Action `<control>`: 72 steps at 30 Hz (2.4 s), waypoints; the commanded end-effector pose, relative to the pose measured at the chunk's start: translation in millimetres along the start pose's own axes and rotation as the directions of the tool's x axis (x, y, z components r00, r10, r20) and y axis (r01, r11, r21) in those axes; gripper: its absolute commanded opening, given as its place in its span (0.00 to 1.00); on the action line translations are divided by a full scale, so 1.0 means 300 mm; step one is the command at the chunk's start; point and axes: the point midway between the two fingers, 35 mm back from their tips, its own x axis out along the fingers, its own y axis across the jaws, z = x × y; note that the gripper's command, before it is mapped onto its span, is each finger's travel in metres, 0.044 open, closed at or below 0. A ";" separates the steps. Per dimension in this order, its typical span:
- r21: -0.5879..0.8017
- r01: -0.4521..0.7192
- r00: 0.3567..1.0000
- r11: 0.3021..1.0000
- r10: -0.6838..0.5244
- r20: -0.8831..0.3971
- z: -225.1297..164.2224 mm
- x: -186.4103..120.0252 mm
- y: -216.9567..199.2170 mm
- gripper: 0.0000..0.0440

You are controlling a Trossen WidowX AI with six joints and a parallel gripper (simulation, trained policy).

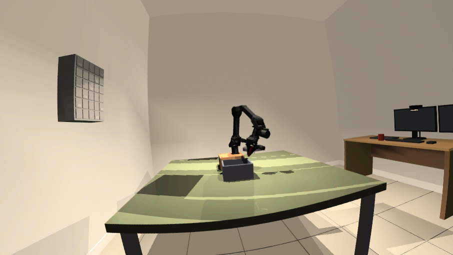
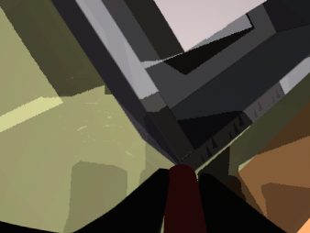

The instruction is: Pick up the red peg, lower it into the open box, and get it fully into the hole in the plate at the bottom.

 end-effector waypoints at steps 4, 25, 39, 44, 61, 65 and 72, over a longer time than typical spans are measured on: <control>0.075 -0.013 1.000 0.997 0.012 0.013 0.108 -0.028 -0.027 0.00; 0.144 -0.070 0.996 0.987 0.077 -0.043 0.382 0.123 -0.073 0.00; 0.050 -0.133 0.982 0.990 0.139 -0.131 0.403 0.280 -0.049 0.27; 0.016 -0.159 0.977 0.987 0.160 -0.141 0.430 0.305 -0.039 0.37; 0.031 -0.312 0.937 0.950 0.313 -0.153 0.609 0.238 0.087 1.00; 0.032 -0.365 0.921 0.930 0.366 -0.136 0.657 0.200 0.128 1.00; 0.032 -0.393 0.911 0.919 0.394 -0.123 0.684 0.179 0.150 1.00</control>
